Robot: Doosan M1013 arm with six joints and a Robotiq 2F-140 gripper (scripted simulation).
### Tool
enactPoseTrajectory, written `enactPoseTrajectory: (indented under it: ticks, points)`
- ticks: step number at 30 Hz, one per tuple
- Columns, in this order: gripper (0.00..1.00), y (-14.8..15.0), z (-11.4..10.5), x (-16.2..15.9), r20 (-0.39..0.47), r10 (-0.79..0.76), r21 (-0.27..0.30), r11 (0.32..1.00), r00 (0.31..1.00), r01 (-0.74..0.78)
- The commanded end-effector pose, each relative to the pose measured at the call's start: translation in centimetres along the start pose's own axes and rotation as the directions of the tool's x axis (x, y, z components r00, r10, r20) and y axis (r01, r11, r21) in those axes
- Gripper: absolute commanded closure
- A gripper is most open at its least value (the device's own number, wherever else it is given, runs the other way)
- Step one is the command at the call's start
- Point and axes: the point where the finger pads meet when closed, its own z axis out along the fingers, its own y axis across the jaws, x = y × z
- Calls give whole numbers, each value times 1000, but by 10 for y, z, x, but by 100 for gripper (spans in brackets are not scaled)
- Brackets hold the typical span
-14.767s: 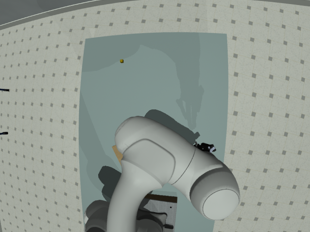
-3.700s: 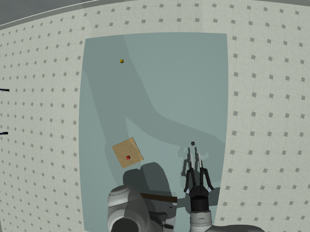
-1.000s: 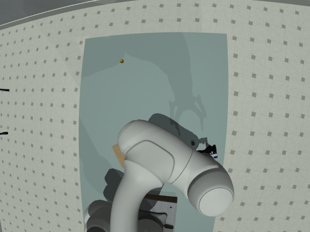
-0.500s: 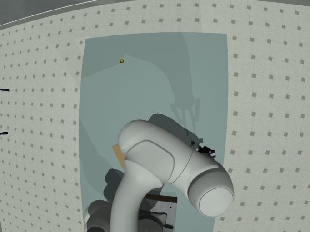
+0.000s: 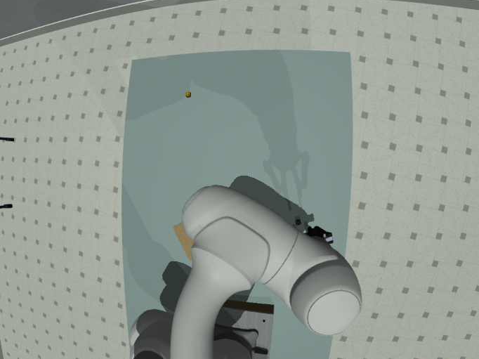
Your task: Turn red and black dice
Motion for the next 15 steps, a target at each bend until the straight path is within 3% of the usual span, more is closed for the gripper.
enactPoseTrajectory:
  ticks: [1, 15]
  points:
    - [73, 0, 0, 0, 0, 0, 0, 1000, 1000, 0]
    - [73, 0, 5, 0, 0, 0, 0, 1000, 1000, 0]
